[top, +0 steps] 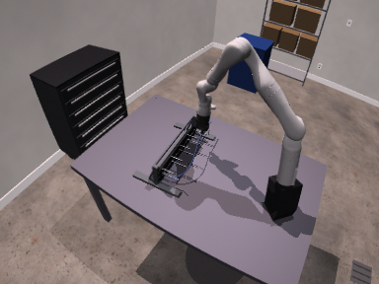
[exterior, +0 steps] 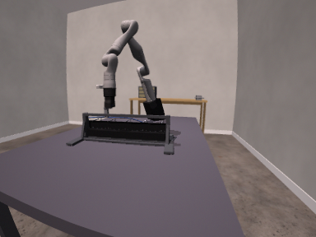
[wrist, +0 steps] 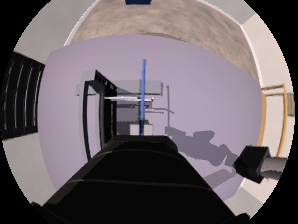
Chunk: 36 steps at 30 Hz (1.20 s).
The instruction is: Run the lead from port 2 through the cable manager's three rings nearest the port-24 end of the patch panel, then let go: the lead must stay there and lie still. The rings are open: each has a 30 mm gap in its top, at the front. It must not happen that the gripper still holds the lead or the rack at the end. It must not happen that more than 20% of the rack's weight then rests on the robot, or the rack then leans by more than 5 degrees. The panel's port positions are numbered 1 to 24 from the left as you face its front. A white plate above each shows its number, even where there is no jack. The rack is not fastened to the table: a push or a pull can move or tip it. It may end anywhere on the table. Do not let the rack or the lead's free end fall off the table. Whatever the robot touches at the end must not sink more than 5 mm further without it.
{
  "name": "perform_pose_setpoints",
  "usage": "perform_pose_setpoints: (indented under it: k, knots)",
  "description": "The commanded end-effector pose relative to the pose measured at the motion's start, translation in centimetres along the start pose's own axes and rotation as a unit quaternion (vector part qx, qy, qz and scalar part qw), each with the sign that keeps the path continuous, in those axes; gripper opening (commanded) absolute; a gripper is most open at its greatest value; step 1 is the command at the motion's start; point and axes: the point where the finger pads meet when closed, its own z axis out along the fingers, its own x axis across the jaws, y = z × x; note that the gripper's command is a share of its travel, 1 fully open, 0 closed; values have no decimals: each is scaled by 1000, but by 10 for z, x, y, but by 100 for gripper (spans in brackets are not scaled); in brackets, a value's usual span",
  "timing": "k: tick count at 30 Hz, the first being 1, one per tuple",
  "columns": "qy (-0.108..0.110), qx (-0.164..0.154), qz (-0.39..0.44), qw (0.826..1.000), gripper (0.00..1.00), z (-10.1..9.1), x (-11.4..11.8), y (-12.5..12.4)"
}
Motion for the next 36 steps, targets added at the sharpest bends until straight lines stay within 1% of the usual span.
perform_pose_setpoints:
  k: [1,19,36]
  knots:
    - [4,1,1,1000,0,7,3,-2]
    - [4,1,1,1000,0,29,3,-2]
    - [4,1,1,1000,0,34,3,-2]
